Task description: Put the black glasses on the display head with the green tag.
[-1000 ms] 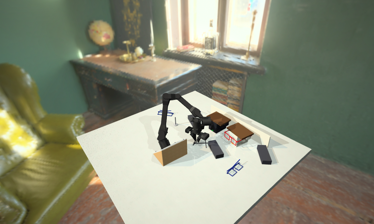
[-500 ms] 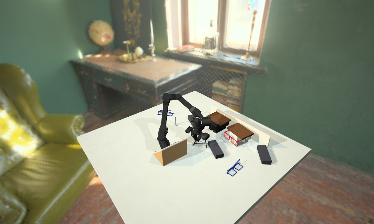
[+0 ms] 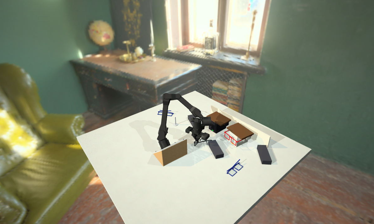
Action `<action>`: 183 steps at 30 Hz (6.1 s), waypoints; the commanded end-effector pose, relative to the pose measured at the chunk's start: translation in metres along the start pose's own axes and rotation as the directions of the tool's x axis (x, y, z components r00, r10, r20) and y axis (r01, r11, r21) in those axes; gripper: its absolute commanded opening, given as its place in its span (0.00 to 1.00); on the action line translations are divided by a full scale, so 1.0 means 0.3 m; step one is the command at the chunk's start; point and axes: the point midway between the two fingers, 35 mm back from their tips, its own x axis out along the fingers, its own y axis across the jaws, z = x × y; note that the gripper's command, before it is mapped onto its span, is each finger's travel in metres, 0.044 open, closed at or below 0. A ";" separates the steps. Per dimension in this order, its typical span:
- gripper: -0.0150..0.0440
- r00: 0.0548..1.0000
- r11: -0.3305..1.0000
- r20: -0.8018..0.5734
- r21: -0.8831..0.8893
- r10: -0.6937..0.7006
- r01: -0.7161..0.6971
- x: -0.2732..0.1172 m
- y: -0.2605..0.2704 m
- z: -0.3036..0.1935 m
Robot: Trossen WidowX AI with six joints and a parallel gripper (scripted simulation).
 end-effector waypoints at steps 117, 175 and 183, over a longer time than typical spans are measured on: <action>0.25 1.000 1.000 0.004 -0.001 0.025 -0.025 -0.162 1.149 0.318; 0.25 1.000 1.000 0.006 -0.002 0.026 -0.026 -0.166 1.212 0.392; 0.25 1.000 1.000 0.006 -0.002 0.026 -0.026 -0.166 1.217 0.403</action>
